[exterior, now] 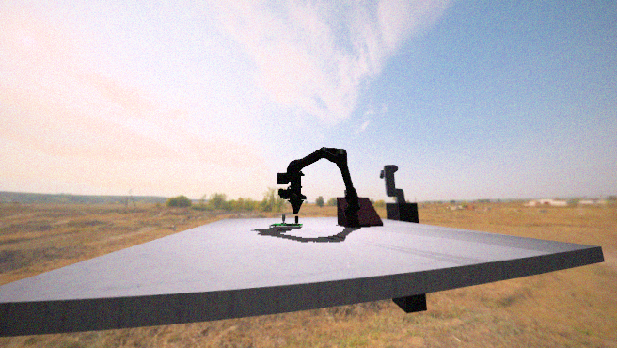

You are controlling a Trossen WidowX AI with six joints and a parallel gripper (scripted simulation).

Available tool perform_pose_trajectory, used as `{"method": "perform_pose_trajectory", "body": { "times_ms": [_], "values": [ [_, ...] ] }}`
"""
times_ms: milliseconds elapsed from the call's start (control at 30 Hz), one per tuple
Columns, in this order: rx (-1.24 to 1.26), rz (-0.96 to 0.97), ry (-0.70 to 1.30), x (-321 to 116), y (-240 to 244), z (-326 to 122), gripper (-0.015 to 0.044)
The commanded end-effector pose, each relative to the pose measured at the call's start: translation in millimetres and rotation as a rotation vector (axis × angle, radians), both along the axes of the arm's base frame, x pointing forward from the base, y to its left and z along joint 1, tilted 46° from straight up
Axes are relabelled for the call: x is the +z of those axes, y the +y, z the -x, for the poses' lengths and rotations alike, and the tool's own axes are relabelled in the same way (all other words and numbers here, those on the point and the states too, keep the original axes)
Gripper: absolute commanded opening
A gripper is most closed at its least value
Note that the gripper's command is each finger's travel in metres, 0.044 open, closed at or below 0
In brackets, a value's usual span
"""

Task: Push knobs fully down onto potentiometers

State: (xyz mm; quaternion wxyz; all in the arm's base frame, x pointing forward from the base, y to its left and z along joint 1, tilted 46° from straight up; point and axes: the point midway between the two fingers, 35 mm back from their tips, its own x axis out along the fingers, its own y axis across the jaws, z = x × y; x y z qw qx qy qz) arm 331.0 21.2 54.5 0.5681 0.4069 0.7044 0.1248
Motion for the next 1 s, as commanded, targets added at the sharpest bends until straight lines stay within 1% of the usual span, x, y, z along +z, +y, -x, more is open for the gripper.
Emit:
{"method": "perform_pose_trajectory", "body": {
  "times_ms": [0, 67, 233, 433, 567, 967],
  "values": [
    [0.001, 0.007, -0.01, 3.0, -16.3, -24.1, 0.0053],
    [0.001, 0.008, -0.012, 4.5, -25.9, -36.8, 0.0],
    [0.003, 0.01, -0.015, 6.2, -46.5, -60.5, 0.0],
    [0.003, 0.01, -0.015, 5.1, -46.1, -61.3, 0.0],
    [0.003, 0.009, -0.016, -7.7, -33.0, -61.0, 0.0],
    [0.003, 0.009, -0.016, -11.4, -29.3, -61.1, 0.0]
  ]
}}
